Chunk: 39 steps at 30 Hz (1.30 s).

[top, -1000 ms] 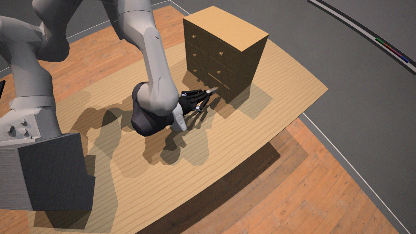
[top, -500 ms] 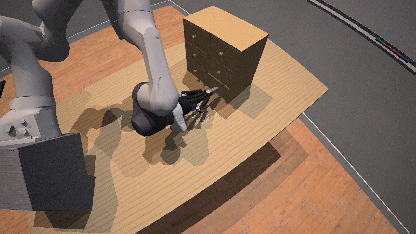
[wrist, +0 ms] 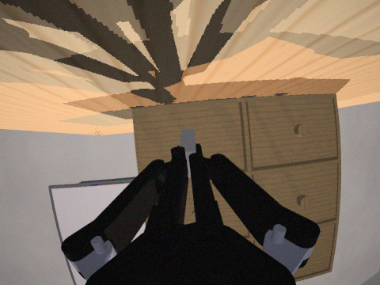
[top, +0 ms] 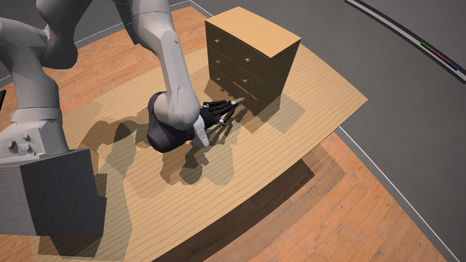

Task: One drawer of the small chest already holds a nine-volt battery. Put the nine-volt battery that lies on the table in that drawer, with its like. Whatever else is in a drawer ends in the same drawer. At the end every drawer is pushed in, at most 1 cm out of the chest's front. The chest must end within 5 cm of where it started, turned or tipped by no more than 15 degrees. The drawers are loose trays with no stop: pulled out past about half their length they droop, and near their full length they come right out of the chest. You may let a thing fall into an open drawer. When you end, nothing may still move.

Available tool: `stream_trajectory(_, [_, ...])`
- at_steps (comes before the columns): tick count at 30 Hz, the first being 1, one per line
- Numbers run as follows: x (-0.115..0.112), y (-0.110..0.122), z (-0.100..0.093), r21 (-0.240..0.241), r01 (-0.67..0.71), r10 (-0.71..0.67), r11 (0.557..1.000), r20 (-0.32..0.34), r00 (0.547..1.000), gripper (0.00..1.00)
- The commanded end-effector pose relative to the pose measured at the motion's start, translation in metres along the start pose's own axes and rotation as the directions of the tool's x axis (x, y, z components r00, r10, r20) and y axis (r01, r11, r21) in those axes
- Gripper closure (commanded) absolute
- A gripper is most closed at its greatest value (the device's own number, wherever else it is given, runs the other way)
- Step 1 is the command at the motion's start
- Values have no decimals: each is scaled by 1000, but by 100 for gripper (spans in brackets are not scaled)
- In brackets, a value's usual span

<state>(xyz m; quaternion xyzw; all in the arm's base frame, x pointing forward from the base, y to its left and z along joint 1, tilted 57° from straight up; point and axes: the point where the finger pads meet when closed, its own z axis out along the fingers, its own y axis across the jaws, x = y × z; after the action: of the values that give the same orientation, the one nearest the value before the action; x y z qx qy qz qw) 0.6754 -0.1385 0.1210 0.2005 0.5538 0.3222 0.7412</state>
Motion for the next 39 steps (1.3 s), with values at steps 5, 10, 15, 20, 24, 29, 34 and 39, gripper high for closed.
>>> stream_trajectory(5, [-1,-1,2,4,-3,3,1000,1,1000,100])
stream_trajectory(10, [-1,-1,2,4,-3,3,1000,1,1000,100])
stream_trajectory(15, [-1,-1,0,4,-3,3,1000,1,1000,100])
stream_trajectory(20, [5,-1,-15,4,-3,3,1000,1,1000,100])
stream_trajectory(24, [10,-1,-30,4,-3,3,1000,1,1000,100])
stream_trajectory(29, [15,-1,-43,4,-3,3,1000,1,1000,100])
stream_trajectory(34, [15,-1,-46,4,-3,3,1000,1,1000,100])
stream_trajectory(39, [-3,-1,-66,4,-3,3,1000,1,1000,100])
